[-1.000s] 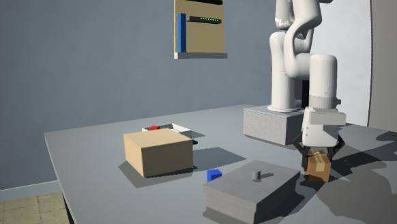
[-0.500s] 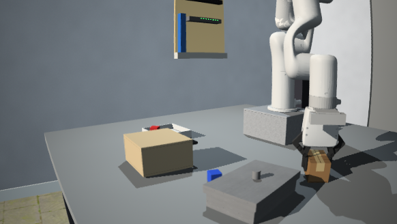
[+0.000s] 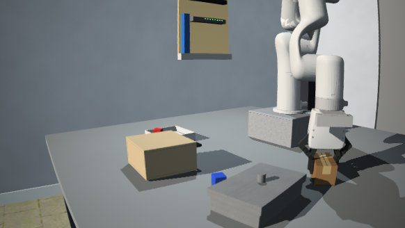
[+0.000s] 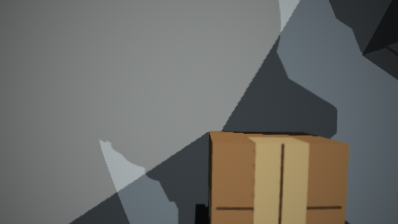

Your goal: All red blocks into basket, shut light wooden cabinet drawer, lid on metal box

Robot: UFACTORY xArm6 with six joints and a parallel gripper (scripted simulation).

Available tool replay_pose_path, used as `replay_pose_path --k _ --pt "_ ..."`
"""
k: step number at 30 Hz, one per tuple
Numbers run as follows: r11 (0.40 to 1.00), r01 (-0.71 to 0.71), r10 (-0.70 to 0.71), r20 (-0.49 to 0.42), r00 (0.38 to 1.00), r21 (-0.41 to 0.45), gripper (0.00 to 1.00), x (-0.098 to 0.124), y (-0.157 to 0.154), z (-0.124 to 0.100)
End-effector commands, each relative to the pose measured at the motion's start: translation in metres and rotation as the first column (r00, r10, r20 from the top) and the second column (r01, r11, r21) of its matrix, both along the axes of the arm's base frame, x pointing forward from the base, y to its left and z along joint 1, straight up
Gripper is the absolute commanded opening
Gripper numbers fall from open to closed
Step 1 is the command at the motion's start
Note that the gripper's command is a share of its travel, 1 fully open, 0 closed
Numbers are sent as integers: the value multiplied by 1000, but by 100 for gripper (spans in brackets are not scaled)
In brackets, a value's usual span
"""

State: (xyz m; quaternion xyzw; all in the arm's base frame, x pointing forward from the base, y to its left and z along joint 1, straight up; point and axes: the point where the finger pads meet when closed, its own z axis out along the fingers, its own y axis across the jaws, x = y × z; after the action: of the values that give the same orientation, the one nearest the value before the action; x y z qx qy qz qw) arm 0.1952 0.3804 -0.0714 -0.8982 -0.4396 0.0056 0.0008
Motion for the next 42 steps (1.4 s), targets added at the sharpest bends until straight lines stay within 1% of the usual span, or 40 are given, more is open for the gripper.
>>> replay_pose_path --k 1,7,13,22,24,33,38,42 --pt "1000 0 0 2 1000 4 62 1 2 3" --pt "1000 0 0 2 1000 4 62 1 2 9" --pt "1000 0 0 2 1000 4 62 1 2 24" --pt "1000 0 0 2 1000 4 62 1 2 61" --pt "1000 0 0 2 1000 4 62 1 2 61" --pt "1000 0 0 2 1000 4 62 2 2 106" --pt "1000 0 0 2 1000 4 62 2 2 127" --pt "1000 0 0 2 1000 4 62 2 2 134"
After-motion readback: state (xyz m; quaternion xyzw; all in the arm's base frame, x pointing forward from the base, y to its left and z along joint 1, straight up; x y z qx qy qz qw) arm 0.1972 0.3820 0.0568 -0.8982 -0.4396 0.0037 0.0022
